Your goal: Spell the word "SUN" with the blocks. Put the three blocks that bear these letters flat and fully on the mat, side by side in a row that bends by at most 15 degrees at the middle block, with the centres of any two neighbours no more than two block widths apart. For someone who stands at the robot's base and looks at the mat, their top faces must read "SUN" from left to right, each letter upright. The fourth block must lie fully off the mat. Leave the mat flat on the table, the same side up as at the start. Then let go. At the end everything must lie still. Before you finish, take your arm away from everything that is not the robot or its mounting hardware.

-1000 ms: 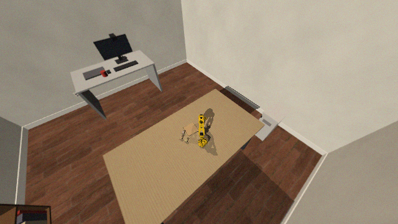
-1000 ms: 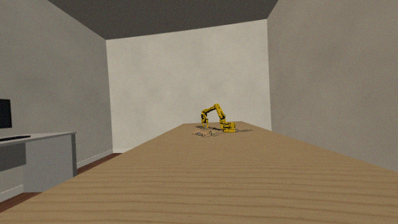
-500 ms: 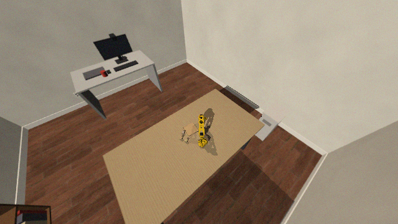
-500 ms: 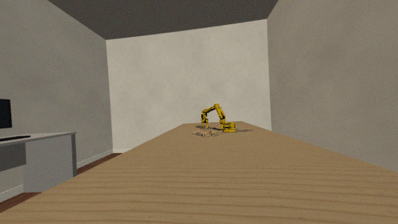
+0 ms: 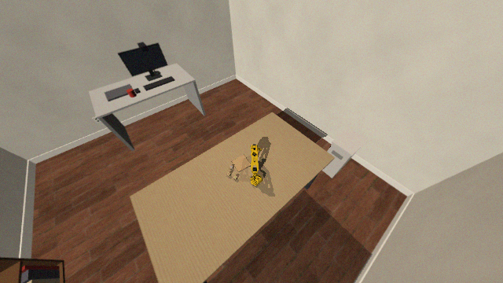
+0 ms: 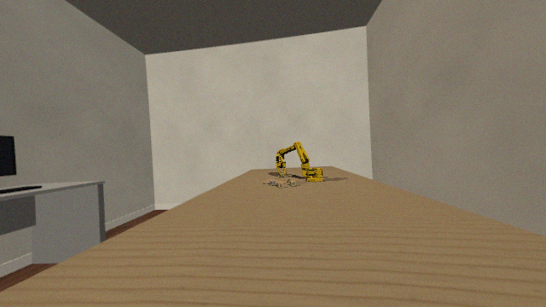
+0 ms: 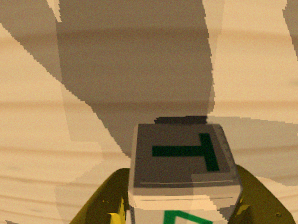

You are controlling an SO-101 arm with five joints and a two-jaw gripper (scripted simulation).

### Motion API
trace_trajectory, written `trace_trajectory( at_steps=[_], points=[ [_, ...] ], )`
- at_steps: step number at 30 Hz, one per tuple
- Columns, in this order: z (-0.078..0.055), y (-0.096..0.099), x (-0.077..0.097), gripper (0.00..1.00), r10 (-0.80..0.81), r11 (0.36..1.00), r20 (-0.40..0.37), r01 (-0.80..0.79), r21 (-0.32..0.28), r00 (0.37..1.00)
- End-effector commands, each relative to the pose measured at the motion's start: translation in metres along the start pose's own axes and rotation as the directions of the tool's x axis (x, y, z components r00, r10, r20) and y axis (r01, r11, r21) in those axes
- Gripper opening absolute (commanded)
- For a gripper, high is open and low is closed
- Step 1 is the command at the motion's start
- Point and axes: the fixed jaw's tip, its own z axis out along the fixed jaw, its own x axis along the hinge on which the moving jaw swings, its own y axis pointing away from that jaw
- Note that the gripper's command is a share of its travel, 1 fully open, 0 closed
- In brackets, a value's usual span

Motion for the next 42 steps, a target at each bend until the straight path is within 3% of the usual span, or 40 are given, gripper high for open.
trace_trajectory(
  at_steps=[1,17,42],
  points=[
    [-0.027,0.009,-0.009,0.00,0.002,0.997,0.059,0.002,-0.076,0.998],
    [-0.062,0.005,-0.005,0.00,0.002,0.997,0.059,0.002,-0.076,0.998],
    [-0.063,0.005,-0.005,0.00,-0.066,0.995,0.064,0.070,-0.072,0.996]
  ],
)
